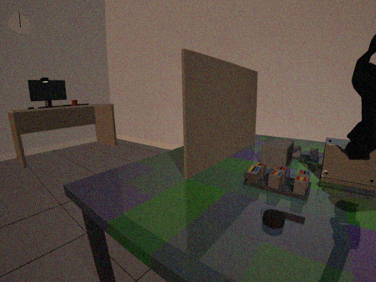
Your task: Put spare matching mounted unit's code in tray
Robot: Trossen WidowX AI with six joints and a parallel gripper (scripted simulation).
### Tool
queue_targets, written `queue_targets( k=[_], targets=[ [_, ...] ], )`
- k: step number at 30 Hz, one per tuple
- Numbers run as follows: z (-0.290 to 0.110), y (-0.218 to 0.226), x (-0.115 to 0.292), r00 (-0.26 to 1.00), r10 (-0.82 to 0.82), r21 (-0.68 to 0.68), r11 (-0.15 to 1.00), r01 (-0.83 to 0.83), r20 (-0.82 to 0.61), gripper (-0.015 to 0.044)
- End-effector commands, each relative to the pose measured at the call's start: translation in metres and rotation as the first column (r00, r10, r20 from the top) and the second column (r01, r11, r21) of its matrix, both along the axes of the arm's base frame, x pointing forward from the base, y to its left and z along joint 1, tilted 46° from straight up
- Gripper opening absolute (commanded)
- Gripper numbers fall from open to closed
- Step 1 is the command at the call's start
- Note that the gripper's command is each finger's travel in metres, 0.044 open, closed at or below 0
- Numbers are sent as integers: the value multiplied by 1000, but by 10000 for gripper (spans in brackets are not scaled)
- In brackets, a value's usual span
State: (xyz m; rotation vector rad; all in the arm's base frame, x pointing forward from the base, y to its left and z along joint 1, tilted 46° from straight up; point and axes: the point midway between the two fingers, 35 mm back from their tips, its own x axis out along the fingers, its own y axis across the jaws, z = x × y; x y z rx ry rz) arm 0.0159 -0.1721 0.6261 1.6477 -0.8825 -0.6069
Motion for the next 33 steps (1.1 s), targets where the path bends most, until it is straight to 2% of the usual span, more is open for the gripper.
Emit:
queue_targets(
  k=[1,8,12,17,21,25,29,33],
  targets=[
    [0,0,0,1000,0,0,1000,0,0,426],
    [0,-1,1,999,23,3,1000,-23,25,440],
    [4,-13,-1,971,122,70,988,-139,207,440],
    [6,-35,-12,882,166,165,951,-261,441,440],
    [6,-64,-25,720,152,231,885,-404,677,440],
    [-3,-103,-30,530,52,307,765,-566,846,440],
    [-15,-141,-23,365,-76,328,631,-702,928,440],
    [-31,-176,-9,237,-227,321,494,-808,945,440]
  ],
)
